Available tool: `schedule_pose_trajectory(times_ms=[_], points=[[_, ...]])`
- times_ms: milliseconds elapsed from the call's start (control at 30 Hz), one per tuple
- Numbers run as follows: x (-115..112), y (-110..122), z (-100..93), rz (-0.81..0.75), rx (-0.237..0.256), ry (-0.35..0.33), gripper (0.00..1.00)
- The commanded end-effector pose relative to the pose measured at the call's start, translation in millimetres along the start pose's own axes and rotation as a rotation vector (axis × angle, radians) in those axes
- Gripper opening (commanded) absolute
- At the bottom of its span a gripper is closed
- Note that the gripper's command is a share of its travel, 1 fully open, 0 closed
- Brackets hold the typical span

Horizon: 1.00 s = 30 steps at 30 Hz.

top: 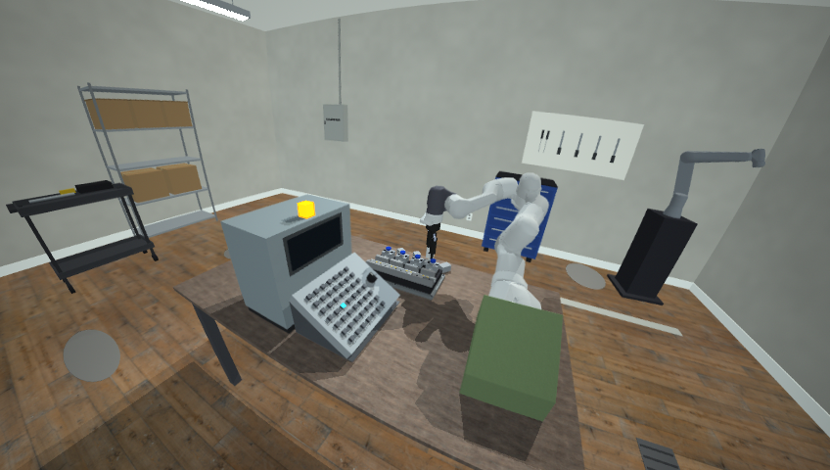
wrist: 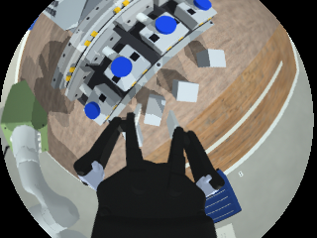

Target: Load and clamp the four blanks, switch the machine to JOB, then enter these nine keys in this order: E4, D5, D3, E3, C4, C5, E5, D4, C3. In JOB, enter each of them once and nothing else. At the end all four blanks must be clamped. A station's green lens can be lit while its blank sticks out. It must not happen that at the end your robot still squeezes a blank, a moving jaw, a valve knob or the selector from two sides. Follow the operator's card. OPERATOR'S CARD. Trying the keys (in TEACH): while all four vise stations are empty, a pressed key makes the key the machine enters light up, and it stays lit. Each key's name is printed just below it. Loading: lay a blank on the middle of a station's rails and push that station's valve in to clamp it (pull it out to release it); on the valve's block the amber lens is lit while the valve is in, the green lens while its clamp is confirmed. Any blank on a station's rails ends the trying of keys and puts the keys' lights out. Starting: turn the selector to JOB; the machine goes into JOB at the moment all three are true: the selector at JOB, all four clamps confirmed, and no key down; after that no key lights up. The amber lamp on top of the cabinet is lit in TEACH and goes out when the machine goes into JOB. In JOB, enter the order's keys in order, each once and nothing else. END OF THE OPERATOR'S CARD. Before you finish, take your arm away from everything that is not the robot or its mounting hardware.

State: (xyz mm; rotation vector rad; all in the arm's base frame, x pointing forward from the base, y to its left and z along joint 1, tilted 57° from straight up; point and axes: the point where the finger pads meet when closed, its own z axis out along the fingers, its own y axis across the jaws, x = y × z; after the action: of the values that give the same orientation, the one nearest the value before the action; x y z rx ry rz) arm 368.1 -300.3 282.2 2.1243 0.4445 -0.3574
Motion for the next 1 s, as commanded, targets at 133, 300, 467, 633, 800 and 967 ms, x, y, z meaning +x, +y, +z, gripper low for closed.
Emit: schedule_pose_trajectory(times_ms=[133, 300, 467, 633, 800, 967], points=[[0.9, -0.4, 5.2, 0.003, -0.002, 0.002, 0.40], [0.9, -0.4, 7.6, 0.003, -0.002, 0.002, 0.40], [0.9, -0.4, 9.0, 0.003, -0.002, 0.002, 0.40], [0.9, -0.4, 9.9, 0.003, -0.002, 0.002, 0.40], [0.9, -0.4, 10.5, 0.003, -0.002, 0.002, 0.40], [0.9, -0.4, 10.6, 0.003, -0.002, 0.002, 0.40]])
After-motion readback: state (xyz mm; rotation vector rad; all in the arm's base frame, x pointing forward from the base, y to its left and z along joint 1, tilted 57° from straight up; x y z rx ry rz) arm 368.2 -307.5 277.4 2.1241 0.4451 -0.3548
